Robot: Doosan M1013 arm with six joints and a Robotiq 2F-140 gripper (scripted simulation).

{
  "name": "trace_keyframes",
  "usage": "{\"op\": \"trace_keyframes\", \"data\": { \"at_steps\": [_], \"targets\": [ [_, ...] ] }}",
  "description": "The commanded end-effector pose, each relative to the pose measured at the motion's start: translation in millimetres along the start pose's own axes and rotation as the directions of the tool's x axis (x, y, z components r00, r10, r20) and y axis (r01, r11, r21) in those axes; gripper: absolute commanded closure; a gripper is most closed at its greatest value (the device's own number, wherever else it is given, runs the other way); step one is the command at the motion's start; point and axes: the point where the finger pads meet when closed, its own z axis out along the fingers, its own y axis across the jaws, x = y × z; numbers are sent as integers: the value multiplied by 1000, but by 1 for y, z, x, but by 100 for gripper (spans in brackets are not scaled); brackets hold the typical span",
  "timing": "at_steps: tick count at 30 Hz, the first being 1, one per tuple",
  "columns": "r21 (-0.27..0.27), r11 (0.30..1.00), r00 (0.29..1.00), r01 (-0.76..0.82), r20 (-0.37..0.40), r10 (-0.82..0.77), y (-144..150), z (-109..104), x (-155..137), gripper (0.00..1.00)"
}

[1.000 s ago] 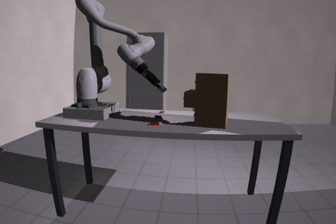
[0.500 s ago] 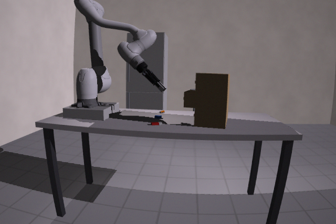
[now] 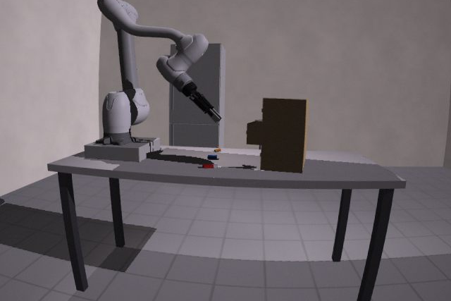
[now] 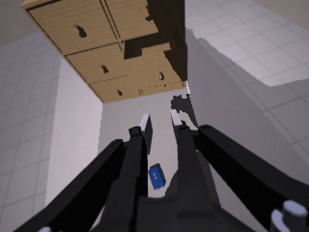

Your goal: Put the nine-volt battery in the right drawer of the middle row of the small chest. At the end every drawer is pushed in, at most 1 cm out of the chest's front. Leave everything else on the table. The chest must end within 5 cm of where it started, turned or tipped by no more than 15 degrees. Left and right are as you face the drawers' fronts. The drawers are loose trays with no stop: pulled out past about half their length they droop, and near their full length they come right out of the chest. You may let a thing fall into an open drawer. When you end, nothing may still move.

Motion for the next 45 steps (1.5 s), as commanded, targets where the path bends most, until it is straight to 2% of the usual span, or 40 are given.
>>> {"op": "trace_keyframes", "data": {
  "at_steps": [1, 5, 9, 17, 19, 27, 34, 36, 37, 42, 45],
  "targets": [
    [-32, 999, 991, 5, 133, -1, -1, -3, 0, 80],
    [-33, 999, 985, 5, 174, 1, -1, -8, 1, 80],
    [-32, 999, 964, 5, 267, 4, -2, -19, 1, 80],
    [-30, 1000, 968, -2, 250, 10, -3, -42, 1, 80],
    [-30, 1000, 968, -2, 250, 10, -3, -42, 1, 80],
    [-74, 997, 953, -1, 303, 23, -3, -61, 1, 80],
    [-96, 995, 890, 10, 454, 35, -4, -73, 2, 80],
    [-96, 995, 890, 10, 454, 35, -4, -73, 2, 80],
    [-80, 997, 838, 15, 544, 31, -4, -74, 2, 80],
    [-38, 999, 721, 7, 693, 22, -4, -79, 2, 80],
    [-32, 999, 697, 5, 716, 19, -4, -81, 2, 80]
  ]
}}
